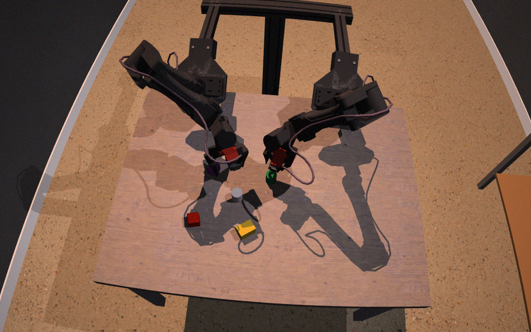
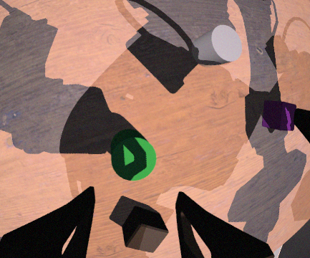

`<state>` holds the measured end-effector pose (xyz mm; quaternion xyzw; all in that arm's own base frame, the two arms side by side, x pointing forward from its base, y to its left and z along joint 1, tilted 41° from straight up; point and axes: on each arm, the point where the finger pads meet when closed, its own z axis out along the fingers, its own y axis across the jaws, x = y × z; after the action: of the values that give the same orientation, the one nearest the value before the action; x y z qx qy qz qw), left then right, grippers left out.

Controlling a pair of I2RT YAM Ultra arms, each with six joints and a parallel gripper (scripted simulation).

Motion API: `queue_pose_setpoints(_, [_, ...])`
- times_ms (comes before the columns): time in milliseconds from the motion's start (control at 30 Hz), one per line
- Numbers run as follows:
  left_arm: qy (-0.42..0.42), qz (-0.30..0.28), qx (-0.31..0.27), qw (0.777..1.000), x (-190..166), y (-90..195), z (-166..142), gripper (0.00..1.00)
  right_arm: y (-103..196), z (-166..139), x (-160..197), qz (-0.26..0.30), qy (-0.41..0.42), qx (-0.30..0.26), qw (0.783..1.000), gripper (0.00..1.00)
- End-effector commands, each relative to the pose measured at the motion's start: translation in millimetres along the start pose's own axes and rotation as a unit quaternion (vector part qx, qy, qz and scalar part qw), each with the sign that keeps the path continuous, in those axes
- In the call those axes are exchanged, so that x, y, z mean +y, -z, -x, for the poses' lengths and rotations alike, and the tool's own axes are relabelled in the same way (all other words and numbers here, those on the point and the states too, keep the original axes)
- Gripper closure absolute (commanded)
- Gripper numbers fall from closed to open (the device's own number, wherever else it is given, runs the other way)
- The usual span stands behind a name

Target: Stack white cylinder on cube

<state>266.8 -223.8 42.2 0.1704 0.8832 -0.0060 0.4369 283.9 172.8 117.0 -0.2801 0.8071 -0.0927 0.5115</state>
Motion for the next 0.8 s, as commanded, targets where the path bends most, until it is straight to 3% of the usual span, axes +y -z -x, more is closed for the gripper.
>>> queue_pose_setpoints(0, [0.103,-0.010,0.054,0.993,-3.4,-12.9,12.6,0.36,1.1,16.3,-2.7,-0.001,-0.011,-0.017,1.000,0.00])
queue_pose_setpoints(100, [0.128,-0.010,0.058,0.990,-1.8,-16.2,19.4,0.36,1.1,16.3,-2.7,-0.001,-0.011,-0.017,1.000,0.00])
queue_pose_setpoints(233, [0.222,-0.010,0.079,0.972,2.5,-27.9,41.4,0.36,1.1,16.3,-2.7,-0.001,-0.011,-0.017,1.000,0.00])
queue_pose_setpoints(600, [0.448,-0.018,0.156,0.880,-4.6,-54.5,86.4,0.36,1.1,16.3,-2.7,-0.001,-0.011,-0.017,1.000,0.00])
queue_pose_setpoints(667, [0.448,-0.018,0.156,0.880,-4.6,-54.5,86.4,0.36,1.1,16.3,-2.7,-0.001,-0.011,-0.017,1.000,0.00])
queue_pose_setpoints(767, [0.509,-0.018,0.190,0.840,-13.0,-59.7,93.5,0.36,1.1,16.3,-2.7,-0.001,-0.011,-0.017,1.000,0.00])
